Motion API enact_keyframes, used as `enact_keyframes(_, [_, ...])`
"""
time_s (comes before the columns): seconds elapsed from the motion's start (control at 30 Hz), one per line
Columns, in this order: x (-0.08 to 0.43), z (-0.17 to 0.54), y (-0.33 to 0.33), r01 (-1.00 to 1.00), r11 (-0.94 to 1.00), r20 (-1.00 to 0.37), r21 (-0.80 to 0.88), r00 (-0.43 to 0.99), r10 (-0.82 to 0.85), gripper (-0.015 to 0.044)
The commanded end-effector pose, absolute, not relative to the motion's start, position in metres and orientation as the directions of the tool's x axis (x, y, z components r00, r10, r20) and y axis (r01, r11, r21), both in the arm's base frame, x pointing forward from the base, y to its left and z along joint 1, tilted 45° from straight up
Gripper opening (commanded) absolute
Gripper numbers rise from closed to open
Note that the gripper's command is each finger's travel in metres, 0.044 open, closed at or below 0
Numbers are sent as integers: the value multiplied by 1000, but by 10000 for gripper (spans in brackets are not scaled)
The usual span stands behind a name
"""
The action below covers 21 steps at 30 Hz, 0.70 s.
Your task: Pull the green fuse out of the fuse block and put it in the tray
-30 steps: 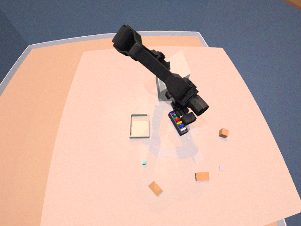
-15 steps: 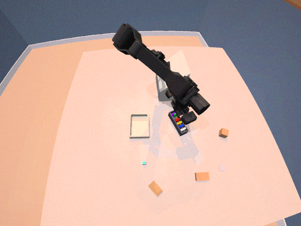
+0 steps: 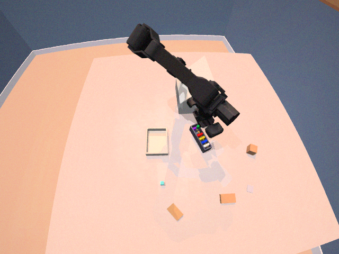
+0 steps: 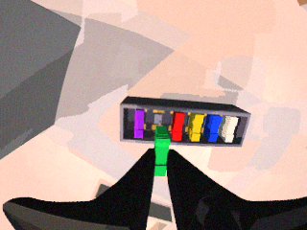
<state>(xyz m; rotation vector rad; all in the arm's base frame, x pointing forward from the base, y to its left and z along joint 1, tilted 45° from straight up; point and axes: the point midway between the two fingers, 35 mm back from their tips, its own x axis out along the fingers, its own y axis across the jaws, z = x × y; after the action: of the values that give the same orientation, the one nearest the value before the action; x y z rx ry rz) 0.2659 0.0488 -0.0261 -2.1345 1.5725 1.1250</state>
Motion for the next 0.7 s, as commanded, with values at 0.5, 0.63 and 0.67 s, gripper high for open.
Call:
enact_keyframes(0.5, [302,34,4,-897,-387,-730,214,116,-673,0])
enact_keyframes(0.63, [309,54,-16,-897,-387,-729,213,118,-674,0])
enact_keyframes(0.67, [310,59,-21,-897,-387,-728,213,118,-675,0])
